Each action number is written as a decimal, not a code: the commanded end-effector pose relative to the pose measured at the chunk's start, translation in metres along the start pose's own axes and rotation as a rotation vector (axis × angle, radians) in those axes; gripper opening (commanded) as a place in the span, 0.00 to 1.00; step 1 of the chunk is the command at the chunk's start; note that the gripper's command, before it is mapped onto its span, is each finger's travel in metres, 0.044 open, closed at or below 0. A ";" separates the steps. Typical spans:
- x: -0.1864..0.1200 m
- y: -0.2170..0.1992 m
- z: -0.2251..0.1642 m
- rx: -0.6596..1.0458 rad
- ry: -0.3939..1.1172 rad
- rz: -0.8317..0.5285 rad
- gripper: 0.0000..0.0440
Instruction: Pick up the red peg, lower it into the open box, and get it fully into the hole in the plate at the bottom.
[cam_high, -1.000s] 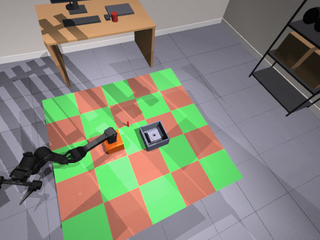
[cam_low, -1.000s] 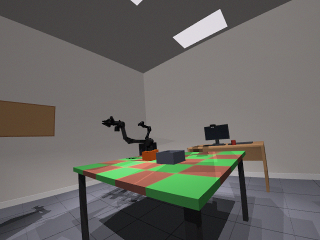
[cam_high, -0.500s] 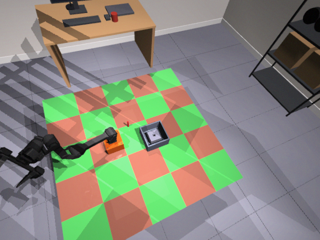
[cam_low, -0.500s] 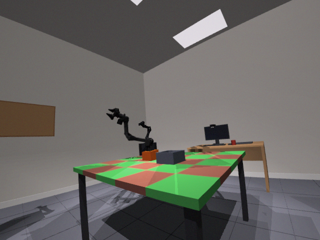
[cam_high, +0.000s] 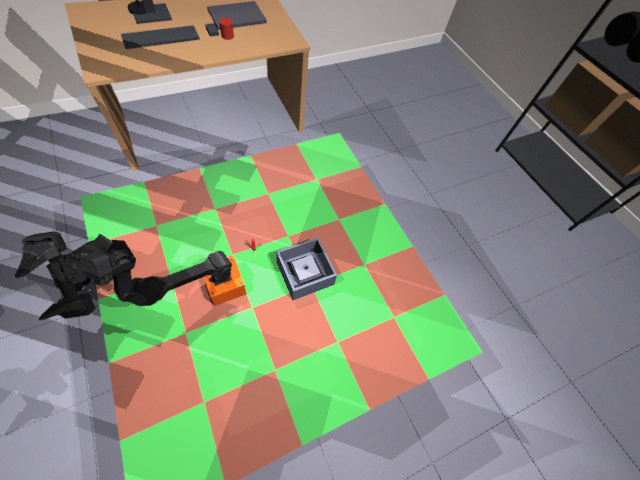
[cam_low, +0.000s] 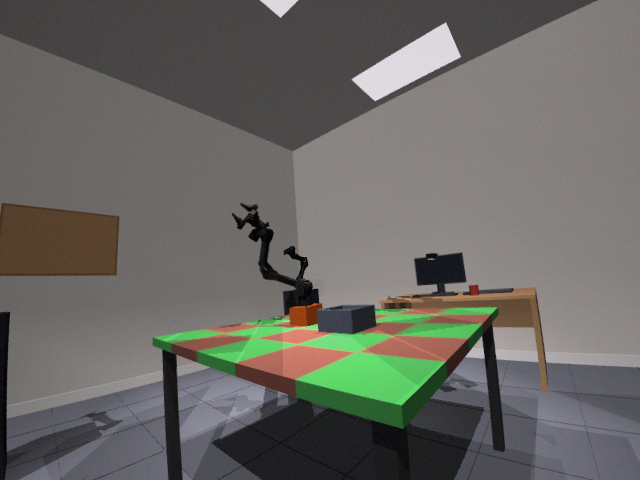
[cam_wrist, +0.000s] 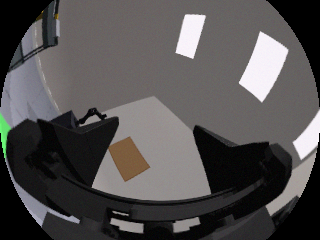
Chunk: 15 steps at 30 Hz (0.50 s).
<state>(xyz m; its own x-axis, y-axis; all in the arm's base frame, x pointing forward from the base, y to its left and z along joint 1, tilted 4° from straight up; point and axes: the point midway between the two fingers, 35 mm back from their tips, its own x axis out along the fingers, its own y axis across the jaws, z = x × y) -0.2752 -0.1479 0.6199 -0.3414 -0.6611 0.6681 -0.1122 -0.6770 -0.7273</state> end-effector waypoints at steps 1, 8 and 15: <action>-0.009 -0.026 0.029 -0.139 -0.034 -0.075 1.00; -0.027 -0.061 0.074 -0.349 -0.084 -0.188 1.00; -0.048 -0.088 0.122 -0.557 -0.132 -0.305 1.00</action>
<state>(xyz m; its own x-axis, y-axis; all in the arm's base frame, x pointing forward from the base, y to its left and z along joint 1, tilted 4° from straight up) -0.1639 -0.1048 0.6651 -0.1601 -0.5496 0.8200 -0.5733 -0.6245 -0.5305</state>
